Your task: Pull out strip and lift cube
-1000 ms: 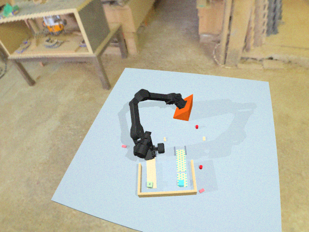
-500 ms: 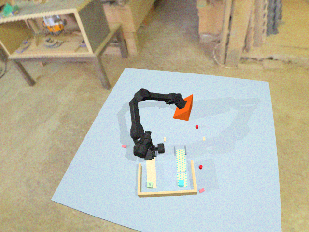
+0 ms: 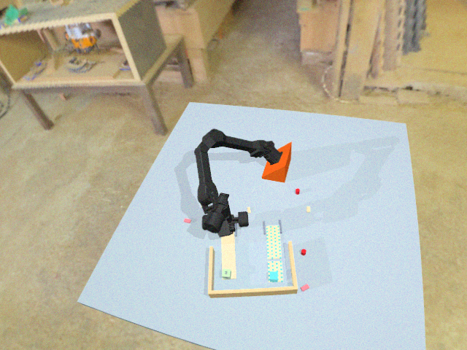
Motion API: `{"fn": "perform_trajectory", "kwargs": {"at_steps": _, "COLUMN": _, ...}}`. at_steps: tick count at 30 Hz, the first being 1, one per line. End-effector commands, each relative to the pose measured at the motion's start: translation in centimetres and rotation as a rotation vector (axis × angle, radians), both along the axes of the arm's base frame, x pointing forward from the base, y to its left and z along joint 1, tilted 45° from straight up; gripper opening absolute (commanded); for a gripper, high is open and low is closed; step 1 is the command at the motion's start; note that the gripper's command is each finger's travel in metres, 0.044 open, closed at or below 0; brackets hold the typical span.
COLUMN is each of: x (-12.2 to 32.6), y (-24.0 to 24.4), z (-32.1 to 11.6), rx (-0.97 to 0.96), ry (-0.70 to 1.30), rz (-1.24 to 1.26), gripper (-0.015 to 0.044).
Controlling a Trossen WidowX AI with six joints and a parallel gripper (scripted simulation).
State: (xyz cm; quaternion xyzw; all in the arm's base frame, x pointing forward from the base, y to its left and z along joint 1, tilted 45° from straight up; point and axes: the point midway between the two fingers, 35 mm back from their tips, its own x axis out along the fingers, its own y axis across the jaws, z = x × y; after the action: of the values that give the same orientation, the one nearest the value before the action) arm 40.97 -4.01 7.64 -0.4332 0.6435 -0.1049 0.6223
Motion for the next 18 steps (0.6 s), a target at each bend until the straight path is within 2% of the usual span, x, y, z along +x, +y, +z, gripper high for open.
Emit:
{"fn": "perform_trajectory", "kwargs": {"at_steps": 1, "x": -0.8, "y": -0.8, "z": -0.3, "rx": -0.006, "ry": 0.017, "rz": -0.01, "gripper": 0.0}}
{"fn": "perform_trajectory", "kwargs": {"at_steps": 18, "x": -3.2, "y": -1.8, "z": 0.1, "rx": -0.006, "ry": 0.018, "rz": -0.01, "gripper": 0.0}}
